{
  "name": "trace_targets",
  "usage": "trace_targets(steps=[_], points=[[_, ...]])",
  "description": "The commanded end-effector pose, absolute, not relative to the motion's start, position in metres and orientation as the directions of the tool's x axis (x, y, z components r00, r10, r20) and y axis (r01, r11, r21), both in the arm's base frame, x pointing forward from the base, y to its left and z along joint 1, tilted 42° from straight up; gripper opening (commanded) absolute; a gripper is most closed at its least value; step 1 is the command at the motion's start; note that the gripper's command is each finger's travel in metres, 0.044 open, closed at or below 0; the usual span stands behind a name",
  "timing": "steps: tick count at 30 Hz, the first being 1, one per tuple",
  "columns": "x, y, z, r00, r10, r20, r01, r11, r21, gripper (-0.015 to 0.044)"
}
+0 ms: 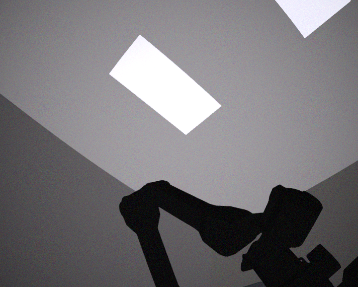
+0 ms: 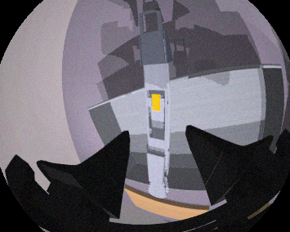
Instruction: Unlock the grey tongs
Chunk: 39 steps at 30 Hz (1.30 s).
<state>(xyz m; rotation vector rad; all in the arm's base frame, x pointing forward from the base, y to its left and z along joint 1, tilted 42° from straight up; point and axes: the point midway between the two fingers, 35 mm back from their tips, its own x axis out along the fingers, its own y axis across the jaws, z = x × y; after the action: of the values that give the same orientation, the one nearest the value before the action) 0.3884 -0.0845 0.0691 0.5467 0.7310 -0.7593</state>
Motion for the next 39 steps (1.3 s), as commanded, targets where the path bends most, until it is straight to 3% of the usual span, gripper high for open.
trace_targets(steps=[1, 34, 39], points=[[0.393, -0.087, 0.063, 0.509, -0.412, -0.756, 0.767, 0.616, 0.181, 0.0260], [0.416, -0.109, 0.024, 0.510, -0.414, -0.754, 0.767, 0.616, 0.181, 0.0260], [0.414, -0.107, 0.027, 0.507, -0.417, -0.754, 0.771, 0.611, 0.180, 0.0129]])
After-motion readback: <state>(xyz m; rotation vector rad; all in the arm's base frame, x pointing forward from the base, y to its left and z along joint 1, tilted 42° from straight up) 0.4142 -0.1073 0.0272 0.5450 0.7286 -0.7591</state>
